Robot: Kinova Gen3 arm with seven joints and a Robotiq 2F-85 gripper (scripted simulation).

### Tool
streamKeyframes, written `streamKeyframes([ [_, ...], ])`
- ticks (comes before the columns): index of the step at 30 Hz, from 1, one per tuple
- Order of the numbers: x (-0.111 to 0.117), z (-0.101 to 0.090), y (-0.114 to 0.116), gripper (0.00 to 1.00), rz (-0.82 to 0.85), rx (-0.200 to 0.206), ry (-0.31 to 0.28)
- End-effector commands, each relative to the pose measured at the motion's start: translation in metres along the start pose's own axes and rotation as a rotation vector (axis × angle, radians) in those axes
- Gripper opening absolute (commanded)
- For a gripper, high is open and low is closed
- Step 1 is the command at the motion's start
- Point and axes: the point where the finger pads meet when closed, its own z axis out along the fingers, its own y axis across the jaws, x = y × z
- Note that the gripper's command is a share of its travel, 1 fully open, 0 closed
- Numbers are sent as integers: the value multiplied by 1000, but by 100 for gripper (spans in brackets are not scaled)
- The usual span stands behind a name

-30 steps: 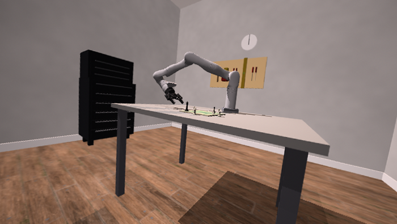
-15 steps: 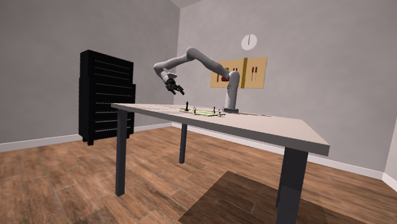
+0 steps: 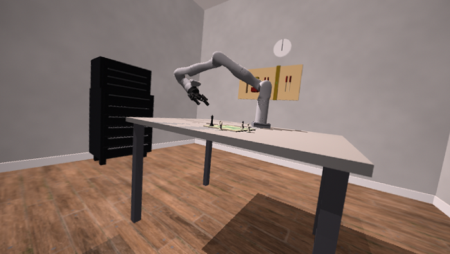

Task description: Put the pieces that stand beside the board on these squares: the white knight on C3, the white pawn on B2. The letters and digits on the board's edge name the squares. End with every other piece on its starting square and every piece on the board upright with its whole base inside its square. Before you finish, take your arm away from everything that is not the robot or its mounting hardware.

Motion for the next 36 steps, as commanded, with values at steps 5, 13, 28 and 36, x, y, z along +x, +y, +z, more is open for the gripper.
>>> streamKeyframes([
  [5,16,12,14,100,-119,56,-39],
  [13,60,54,51,100,-535,248,-180],
  [28,141,133,119,100,-1305,605,-441],
  [36,172,163,146,100,-1602,743,-542],
])
